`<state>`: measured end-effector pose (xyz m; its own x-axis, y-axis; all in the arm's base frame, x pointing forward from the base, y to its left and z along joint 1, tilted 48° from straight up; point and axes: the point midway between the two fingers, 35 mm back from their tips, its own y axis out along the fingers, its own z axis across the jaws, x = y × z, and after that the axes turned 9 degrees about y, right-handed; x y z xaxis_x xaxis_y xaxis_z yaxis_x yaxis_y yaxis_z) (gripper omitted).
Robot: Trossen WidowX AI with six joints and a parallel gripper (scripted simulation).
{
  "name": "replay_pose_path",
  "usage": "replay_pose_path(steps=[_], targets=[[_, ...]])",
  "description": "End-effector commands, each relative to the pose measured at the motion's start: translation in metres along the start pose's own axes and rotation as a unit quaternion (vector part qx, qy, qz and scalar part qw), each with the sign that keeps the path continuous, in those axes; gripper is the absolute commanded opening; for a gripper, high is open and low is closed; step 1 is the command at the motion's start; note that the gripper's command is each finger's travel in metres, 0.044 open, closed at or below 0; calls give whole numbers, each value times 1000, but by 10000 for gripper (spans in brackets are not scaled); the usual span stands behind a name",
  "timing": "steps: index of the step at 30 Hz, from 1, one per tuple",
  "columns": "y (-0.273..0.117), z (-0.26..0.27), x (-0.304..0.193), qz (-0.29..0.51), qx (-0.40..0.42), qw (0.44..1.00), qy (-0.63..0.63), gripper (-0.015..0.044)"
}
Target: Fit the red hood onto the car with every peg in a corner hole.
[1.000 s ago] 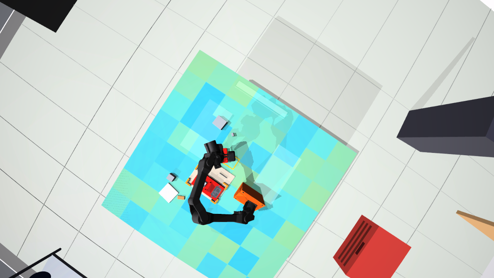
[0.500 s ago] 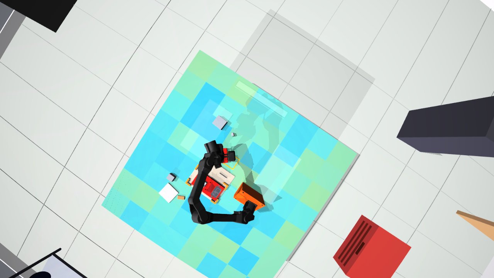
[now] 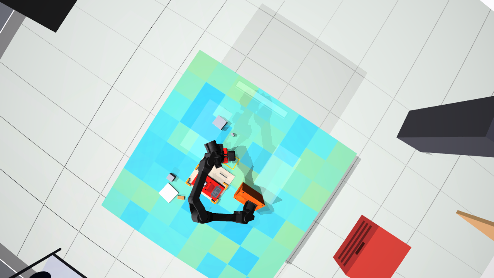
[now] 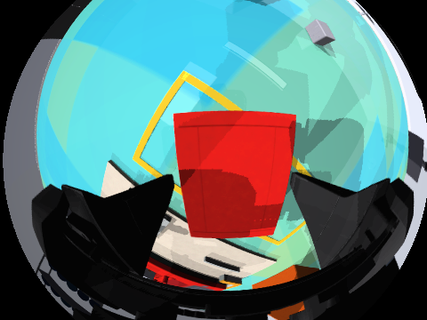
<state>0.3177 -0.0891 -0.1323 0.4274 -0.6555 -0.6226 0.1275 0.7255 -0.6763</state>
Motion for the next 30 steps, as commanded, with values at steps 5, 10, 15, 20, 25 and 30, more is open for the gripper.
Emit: replay_pose_path(steps=[5,10,15,20,25,30], targets=[[2,0,0,0,0,1000,0,388],[2,0,0,0,0,1000,0,315],[2,0,0,0,0,1000,0,282],[0,0,0,0,0,1000,1,170],[-8,0,0,0,0,1000,1,39],[-19,0,0,-1,0,1000,1,0]])
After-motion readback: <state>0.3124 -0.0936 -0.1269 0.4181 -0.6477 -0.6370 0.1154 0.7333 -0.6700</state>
